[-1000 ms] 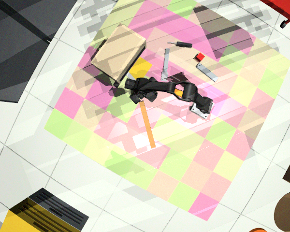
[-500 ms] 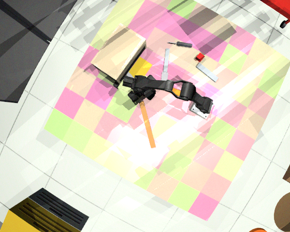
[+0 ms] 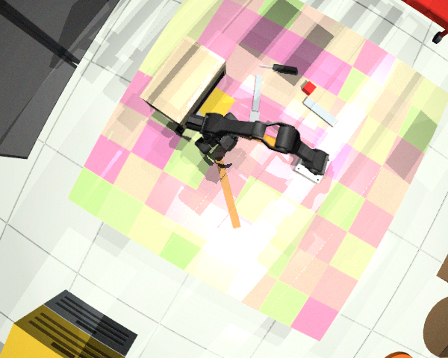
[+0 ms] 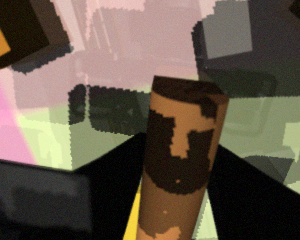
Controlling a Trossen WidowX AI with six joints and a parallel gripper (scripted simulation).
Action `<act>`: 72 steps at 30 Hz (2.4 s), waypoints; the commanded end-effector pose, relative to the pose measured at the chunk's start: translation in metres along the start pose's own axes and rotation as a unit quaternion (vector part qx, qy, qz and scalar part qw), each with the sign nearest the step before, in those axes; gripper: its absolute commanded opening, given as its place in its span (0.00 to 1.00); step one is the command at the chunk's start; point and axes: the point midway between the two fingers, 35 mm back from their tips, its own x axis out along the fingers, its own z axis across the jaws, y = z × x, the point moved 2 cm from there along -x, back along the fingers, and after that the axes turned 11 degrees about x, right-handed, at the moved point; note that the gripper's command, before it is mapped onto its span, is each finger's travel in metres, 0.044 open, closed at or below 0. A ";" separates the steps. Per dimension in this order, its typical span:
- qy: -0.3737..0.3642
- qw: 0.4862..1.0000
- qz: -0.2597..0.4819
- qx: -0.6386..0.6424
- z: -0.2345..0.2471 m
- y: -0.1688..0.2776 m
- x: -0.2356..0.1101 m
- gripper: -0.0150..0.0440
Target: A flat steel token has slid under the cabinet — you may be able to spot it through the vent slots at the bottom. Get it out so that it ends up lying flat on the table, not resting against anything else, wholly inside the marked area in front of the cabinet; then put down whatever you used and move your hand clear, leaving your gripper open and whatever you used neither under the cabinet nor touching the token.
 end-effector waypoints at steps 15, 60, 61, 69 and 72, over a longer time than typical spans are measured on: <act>0.001 1.000 0.003 0.001 -0.002 0.019 0.000 0.25; 0.000 1.000 0.003 0.000 0.021 0.011 0.001 0.25; 0.000 1.000 0.003 0.000 0.021 0.010 0.001 0.25; 0.000 1.000 0.002 0.000 0.023 0.002 0.001 0.25; 0.000 1.000 0.002 0.000 0.023 -0.001 0.001 0.25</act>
